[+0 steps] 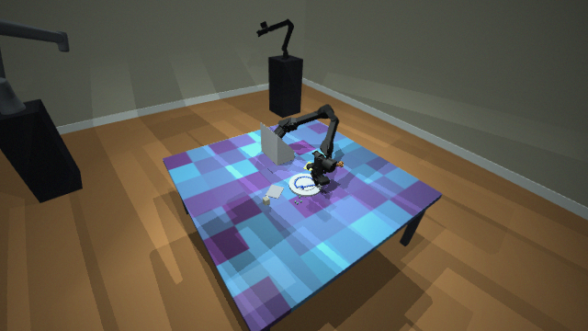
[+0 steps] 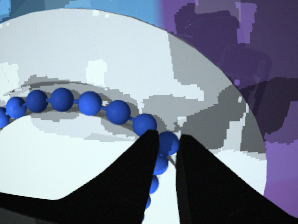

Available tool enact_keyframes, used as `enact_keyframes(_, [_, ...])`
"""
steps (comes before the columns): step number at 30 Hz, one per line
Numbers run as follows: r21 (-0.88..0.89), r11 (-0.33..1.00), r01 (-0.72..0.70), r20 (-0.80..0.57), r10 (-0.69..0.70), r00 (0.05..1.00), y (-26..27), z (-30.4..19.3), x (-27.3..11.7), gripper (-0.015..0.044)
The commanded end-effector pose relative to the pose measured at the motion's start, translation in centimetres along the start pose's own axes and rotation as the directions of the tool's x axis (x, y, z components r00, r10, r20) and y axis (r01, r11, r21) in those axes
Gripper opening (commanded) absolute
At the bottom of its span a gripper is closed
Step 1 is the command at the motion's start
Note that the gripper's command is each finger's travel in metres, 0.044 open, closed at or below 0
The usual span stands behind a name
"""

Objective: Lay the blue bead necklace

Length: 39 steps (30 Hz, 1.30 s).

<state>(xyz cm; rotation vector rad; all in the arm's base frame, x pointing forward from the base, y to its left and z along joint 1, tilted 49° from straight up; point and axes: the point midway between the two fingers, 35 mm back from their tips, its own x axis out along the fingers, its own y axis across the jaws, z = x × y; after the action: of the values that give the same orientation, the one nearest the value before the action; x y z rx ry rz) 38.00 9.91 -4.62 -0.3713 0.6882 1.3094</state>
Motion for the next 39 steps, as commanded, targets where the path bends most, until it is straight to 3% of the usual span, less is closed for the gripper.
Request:
enact_keyframes(1, [0.0,1.0,0.001,0.0,-0.001,1.0,0.0,0.0,0.0,0.0053])
enact_keyframes(16, [0.007,1.0,-0.001,-0.001,0.001,1.0,0.0,0.0,-0.2,0.044])
enact_keyframes(36, [0.006,1.0,-0.003,0.001,0.003,1.0,0.0,0.0,-0.6,0.044])
enact_keyframes(39, [0.037,0.999,-0.002,-0.003,0.002,1.0,0.0,-1.2,-0.9,0.0361])
